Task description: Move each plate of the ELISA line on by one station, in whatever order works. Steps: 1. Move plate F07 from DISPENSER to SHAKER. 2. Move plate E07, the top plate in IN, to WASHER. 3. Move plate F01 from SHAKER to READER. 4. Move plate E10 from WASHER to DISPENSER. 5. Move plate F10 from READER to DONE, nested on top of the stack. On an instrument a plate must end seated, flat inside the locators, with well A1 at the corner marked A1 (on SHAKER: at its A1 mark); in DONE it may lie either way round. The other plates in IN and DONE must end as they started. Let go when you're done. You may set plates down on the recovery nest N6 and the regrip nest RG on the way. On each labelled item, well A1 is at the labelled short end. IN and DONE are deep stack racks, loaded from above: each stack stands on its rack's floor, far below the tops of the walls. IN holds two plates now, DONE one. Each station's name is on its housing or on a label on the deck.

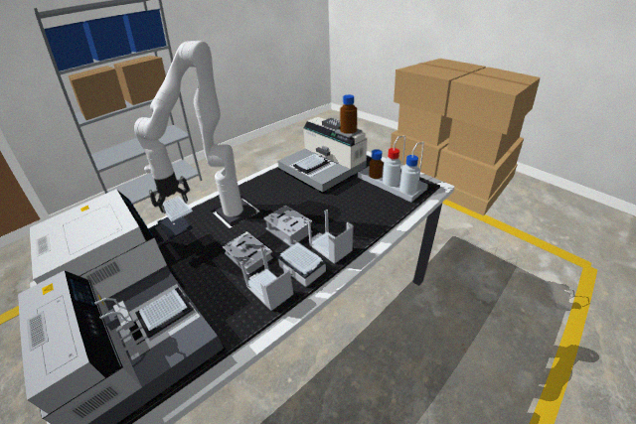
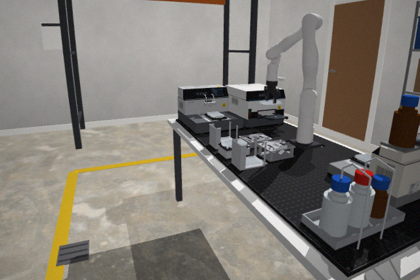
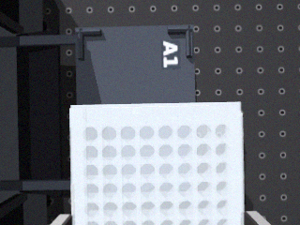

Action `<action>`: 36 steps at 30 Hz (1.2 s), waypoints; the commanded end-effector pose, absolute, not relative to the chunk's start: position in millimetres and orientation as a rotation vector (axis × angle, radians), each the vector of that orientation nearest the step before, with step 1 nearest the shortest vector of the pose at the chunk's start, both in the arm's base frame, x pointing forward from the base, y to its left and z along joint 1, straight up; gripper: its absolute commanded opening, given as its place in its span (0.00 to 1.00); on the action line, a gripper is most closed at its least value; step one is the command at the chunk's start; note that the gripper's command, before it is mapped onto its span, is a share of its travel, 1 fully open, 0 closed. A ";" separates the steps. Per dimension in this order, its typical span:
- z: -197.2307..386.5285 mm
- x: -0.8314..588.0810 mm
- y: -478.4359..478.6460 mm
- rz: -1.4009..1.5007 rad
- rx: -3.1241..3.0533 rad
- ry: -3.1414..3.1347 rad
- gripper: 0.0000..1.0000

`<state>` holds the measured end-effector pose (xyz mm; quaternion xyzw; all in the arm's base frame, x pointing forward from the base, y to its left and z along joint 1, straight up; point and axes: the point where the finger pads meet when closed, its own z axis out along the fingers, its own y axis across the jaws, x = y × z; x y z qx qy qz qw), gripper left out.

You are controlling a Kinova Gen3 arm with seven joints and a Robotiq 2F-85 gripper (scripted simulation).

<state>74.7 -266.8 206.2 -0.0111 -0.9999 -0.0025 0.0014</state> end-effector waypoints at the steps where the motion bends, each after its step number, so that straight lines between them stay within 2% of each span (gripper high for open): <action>1: 206.5 87.4 -264.6 -0.005 -0.036 -3.138 0.94; 36: 206.3 183.4 -234.2 -0.005 -0.045 -3.138 0.94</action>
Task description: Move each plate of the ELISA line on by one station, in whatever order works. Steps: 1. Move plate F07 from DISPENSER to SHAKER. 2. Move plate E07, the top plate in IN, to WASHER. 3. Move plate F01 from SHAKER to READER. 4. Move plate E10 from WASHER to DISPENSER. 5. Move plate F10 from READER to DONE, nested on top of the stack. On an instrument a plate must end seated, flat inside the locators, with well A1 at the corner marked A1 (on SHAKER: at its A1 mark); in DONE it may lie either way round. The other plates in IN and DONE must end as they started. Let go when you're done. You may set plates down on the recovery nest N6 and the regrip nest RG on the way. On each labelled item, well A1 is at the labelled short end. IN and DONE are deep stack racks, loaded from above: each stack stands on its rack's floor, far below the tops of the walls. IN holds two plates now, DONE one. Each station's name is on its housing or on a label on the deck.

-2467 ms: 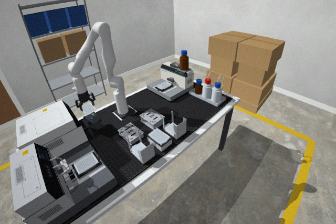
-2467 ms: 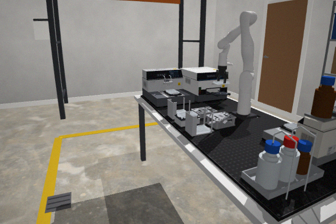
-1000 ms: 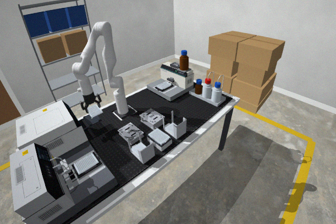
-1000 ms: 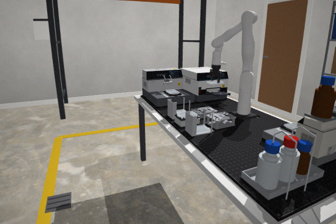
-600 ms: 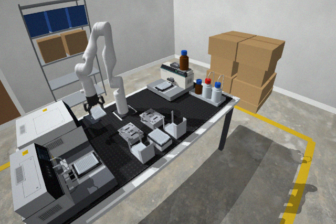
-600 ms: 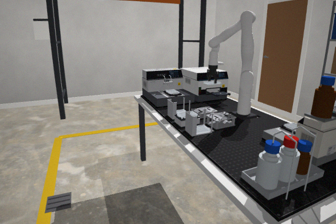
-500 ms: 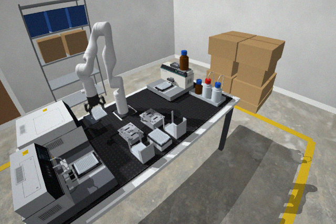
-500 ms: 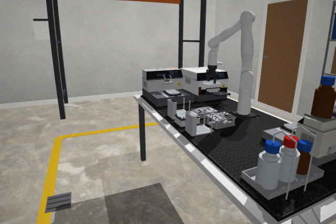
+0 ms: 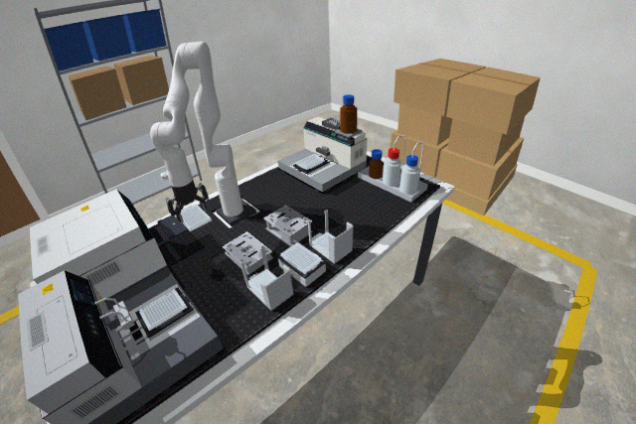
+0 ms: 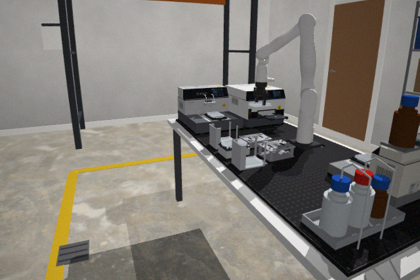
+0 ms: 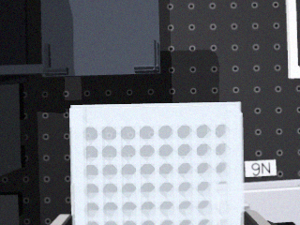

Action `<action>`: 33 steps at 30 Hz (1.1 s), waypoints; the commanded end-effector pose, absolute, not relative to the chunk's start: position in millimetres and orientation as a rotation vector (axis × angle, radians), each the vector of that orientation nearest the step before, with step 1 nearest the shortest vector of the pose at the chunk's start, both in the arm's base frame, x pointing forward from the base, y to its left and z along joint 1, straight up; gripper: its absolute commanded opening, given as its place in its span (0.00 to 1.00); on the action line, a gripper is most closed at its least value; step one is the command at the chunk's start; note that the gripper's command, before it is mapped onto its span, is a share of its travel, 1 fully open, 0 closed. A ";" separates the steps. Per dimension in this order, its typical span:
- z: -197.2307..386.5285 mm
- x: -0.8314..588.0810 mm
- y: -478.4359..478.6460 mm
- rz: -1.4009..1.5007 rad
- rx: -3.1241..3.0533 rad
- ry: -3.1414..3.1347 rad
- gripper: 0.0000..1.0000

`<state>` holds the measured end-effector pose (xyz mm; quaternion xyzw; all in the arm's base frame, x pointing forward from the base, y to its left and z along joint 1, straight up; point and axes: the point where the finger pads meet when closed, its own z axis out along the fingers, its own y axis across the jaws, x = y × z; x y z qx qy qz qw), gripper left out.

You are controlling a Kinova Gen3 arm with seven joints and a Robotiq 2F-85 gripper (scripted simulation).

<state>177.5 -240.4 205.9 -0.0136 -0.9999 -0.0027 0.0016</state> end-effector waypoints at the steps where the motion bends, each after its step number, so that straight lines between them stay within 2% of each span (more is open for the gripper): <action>1: 206.3 183.4 -234.2 -0.005 -0.045 -3.138 0.94; 33: 206.4 231.9 -150.8 -0.006 -0.049 -3.138 0.94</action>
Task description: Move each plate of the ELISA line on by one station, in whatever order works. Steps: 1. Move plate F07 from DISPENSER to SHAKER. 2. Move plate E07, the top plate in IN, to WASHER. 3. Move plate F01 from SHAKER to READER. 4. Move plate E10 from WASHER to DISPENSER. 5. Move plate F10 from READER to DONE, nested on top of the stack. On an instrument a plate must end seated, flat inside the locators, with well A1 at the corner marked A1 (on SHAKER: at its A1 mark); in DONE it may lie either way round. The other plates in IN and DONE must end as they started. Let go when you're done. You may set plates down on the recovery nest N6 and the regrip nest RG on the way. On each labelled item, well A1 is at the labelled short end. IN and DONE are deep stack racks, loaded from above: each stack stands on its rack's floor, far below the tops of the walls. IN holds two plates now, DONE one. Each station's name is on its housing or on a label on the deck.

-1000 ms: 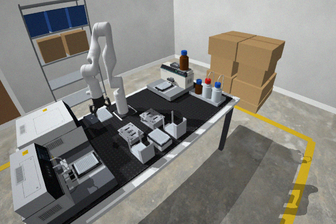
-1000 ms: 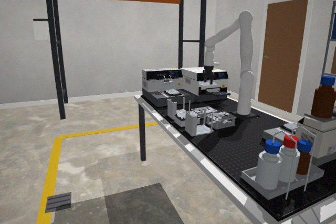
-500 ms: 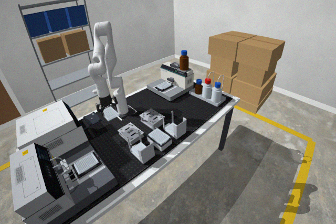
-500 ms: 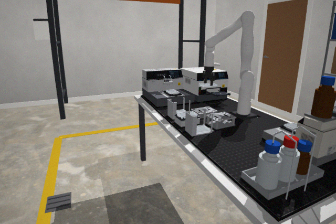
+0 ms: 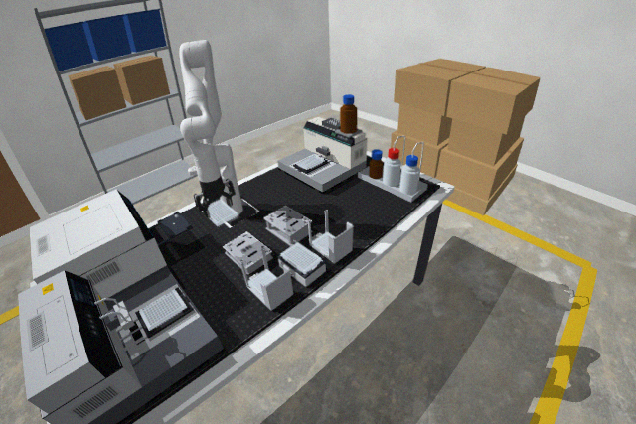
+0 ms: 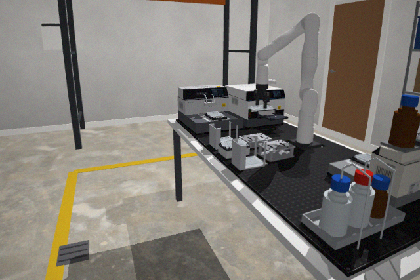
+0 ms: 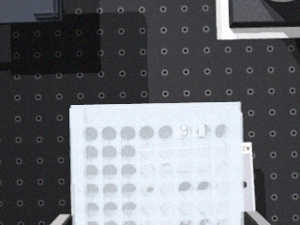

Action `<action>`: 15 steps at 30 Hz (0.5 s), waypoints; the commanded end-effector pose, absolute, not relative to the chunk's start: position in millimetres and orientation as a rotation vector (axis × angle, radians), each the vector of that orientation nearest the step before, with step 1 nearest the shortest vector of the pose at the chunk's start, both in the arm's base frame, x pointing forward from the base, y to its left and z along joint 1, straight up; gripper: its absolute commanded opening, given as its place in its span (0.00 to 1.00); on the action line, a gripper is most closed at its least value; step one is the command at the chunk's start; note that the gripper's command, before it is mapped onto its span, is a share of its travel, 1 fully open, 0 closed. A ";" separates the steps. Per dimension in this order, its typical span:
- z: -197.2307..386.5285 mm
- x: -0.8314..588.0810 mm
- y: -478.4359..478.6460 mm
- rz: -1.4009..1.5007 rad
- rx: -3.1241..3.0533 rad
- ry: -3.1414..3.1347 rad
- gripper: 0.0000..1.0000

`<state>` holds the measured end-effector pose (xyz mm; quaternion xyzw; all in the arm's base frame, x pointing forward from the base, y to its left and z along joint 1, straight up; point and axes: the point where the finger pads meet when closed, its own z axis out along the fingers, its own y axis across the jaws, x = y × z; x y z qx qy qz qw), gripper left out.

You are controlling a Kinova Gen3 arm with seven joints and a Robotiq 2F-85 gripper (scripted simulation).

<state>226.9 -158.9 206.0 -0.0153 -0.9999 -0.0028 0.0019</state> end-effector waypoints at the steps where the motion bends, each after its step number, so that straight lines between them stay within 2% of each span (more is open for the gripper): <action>1: 206.4 233.5 -147.9 -0.006 -0.049 -3.138 0.94; 15: 206.5 252.8 -112.7 -0.006 -0.053 -3.138 0.94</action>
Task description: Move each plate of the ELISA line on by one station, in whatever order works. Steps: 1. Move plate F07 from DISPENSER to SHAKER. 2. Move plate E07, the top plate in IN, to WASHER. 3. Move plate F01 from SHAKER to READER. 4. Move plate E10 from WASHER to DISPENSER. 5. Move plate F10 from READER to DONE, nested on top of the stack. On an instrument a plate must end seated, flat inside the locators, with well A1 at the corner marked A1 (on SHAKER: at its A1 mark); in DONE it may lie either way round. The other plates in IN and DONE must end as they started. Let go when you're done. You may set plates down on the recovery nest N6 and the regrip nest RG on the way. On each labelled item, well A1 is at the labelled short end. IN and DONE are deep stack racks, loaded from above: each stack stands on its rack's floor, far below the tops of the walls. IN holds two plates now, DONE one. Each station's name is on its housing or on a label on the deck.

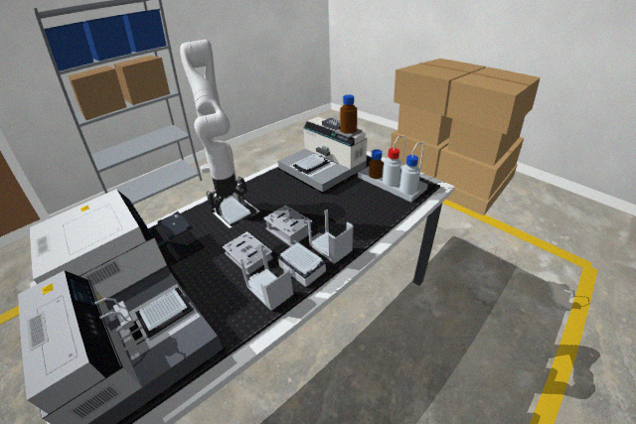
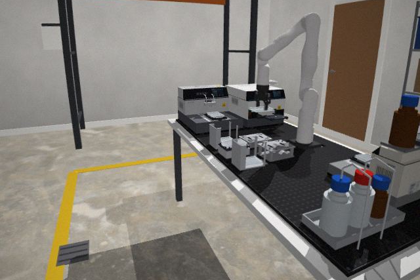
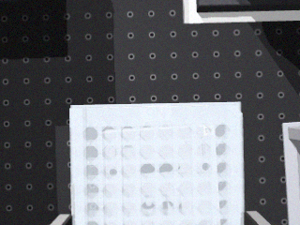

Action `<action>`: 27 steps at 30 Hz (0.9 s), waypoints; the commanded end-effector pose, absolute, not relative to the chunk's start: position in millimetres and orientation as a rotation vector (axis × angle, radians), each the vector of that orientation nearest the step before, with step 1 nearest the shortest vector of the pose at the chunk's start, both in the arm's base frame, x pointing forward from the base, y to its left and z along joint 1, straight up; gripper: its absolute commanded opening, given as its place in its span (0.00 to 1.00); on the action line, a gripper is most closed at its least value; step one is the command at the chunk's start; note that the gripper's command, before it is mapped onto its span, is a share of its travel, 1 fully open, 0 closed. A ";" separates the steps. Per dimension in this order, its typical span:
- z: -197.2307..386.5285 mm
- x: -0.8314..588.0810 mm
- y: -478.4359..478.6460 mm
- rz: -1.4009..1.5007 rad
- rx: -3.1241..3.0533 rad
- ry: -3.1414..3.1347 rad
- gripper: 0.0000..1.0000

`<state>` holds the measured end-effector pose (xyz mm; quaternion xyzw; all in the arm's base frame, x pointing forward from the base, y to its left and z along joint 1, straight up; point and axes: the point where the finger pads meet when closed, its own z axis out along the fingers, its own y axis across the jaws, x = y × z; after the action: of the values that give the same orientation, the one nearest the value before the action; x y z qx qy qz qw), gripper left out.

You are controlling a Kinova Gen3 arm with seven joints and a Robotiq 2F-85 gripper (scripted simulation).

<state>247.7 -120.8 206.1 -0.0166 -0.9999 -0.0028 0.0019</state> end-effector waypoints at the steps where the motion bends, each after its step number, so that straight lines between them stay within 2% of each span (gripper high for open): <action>1: 206.5 254.4 -109.8 -0.006 -0.053 -3.138 0.94; 27: 206.7 289.6 -45.4 -0.006 -0.057 -3.138 0.94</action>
<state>284.9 -52.9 206.3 -0.0180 -0.9998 -0.0026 0.0021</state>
